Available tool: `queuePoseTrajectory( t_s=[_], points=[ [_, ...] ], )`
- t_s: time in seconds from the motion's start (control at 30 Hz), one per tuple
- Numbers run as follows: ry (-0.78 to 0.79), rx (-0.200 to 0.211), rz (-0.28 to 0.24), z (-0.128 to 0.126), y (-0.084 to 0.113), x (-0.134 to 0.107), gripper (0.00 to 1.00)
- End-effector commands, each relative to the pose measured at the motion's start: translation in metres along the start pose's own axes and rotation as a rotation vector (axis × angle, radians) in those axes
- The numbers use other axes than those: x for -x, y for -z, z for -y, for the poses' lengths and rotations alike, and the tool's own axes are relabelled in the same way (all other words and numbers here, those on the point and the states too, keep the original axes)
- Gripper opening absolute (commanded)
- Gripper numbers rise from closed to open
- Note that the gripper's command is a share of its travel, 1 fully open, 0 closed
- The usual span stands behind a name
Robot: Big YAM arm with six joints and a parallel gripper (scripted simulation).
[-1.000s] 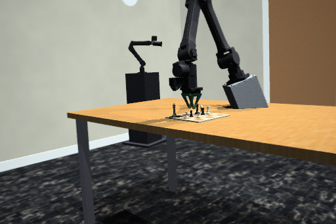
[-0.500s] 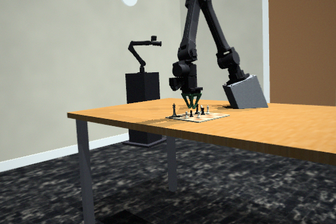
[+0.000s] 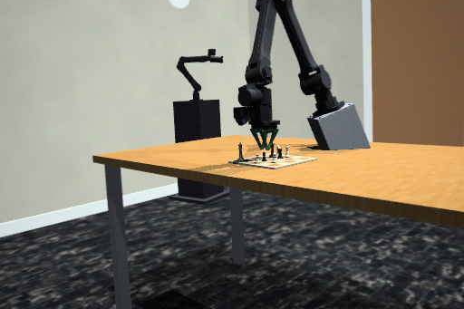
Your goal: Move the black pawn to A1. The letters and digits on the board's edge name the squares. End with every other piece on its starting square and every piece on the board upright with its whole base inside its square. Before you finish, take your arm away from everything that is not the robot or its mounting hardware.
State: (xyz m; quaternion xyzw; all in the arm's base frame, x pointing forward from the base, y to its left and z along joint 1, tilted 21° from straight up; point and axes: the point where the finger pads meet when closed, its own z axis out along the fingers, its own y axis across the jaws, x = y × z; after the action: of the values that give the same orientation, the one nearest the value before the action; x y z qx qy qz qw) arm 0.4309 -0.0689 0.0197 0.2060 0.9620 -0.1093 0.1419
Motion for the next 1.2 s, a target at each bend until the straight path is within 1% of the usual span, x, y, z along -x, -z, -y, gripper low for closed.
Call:
queuePoseTrajectory(
  t_s=[0.0, 0.5, 0.83, 1.17],
  points=[
    [-0.016, 0.022, 0.052, -0.0040, 0.0173, 0.0189, 0.34],
    [-0.017, 0.022, 0.053, -0.0041, 0.0174, 0.0191, 0.34],
    [-0.017, 0.024, 0.058, -0.0072, 0.0193, 0.0253, 0.34],
    [-0.017, 0.024, 0.059, -0.0074, 0.0193, 0.0256, 0.34]
  ],
)
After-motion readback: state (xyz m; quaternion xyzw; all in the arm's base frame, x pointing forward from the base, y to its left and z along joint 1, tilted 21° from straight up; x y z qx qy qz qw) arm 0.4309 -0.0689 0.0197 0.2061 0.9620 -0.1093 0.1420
